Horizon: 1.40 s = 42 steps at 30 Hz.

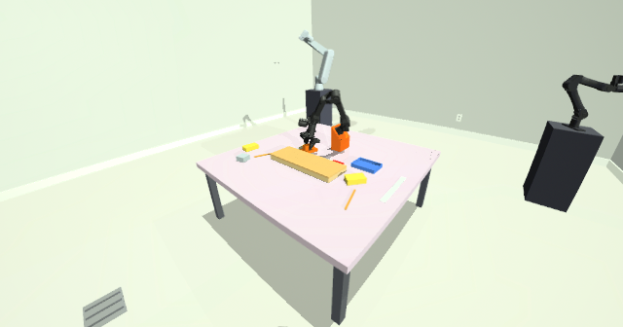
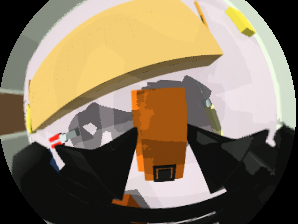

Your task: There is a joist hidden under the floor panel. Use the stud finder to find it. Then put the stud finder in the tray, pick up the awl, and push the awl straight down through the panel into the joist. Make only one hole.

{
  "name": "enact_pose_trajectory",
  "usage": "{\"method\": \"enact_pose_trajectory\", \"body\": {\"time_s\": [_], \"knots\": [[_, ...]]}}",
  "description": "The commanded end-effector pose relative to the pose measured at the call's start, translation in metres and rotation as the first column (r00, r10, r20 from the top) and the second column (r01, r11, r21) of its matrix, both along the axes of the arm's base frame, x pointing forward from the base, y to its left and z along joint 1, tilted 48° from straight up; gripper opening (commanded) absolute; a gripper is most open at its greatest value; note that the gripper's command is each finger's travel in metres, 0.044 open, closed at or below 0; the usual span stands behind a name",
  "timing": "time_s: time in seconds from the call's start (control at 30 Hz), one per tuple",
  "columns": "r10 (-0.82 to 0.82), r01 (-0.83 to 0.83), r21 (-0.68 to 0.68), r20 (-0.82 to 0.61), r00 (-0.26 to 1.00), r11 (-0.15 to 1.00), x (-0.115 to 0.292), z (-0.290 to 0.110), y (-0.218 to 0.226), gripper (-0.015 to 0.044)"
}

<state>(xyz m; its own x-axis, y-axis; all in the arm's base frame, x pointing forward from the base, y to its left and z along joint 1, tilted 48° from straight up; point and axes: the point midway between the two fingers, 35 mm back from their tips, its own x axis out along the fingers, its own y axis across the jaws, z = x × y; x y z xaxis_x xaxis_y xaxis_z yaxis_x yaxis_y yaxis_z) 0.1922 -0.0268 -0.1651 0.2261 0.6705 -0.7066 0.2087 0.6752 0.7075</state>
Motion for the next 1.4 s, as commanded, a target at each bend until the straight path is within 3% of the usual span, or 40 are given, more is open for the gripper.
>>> {"method": "enact_pose_trajectory", "body": {"time_s": [0.0,0.53,0.73,1.2,1.37], "knots": [[-0.005,0.005,0.004,0.0,1.0,1.0,0.0,0.0,0.0,0.0268],[-0.005,0.005,0.004,0.0,1.0,1.0,0.0,0.0,0.0,0.0162],[-0.006,0.006,-0.001,-0.001,1.0,1.0,0.004,0.009,-0.014,0.0004],[-0.005,0.005,-0.003,-0.002,1.0,1.0,0.005,0.066,-0.074,0.0],[-0.005,0.005,-0.002,-0.001,1.0,1.0,0.005,0.069,-0.077,0.0]]}}
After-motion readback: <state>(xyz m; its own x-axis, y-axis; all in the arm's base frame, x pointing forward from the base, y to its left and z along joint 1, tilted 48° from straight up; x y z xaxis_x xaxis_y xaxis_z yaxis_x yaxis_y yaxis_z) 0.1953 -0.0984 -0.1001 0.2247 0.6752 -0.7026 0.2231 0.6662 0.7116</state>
